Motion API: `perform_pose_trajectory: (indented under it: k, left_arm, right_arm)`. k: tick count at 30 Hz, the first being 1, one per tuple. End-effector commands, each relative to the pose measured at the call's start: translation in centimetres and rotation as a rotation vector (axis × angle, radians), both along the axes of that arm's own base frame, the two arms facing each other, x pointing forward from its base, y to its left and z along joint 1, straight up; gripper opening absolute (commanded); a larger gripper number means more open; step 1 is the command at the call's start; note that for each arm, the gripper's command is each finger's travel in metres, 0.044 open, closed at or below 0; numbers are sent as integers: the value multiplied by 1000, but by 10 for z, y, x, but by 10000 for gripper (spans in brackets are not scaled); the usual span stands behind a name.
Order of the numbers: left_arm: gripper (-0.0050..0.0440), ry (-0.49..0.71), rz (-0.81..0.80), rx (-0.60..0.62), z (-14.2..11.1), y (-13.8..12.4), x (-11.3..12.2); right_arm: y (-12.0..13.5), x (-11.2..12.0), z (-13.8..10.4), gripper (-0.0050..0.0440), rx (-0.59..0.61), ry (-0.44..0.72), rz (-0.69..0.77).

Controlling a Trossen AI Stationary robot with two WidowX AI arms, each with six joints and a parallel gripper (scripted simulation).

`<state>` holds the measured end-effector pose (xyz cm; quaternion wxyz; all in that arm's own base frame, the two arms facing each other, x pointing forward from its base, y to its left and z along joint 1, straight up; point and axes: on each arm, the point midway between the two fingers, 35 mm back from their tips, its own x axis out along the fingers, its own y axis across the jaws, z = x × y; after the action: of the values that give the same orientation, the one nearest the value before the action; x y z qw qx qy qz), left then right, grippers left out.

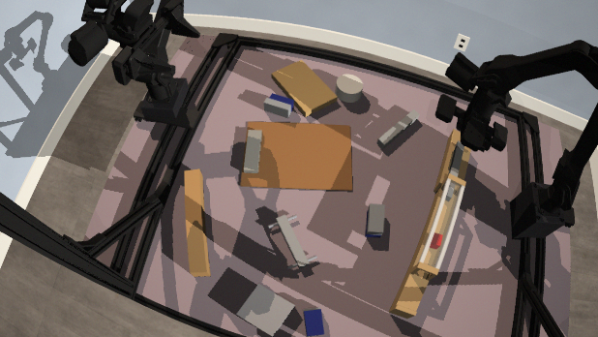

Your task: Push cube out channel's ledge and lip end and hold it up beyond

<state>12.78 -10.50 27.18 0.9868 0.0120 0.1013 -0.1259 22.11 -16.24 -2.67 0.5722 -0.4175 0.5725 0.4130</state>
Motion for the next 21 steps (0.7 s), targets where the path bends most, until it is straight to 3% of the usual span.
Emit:
perform_pose_trajectory:
  k: [1, 21]
  left_arm:
    - [400, 0, 0, -3, 0, 0, 0]
    - [400, 0, 0, -3, 0, 0, 0]
  right_arm:
    - [8, 0, -1, 0, 5, 3, 1]
    - [35, 8, -1, 0, 5, 3, 1]
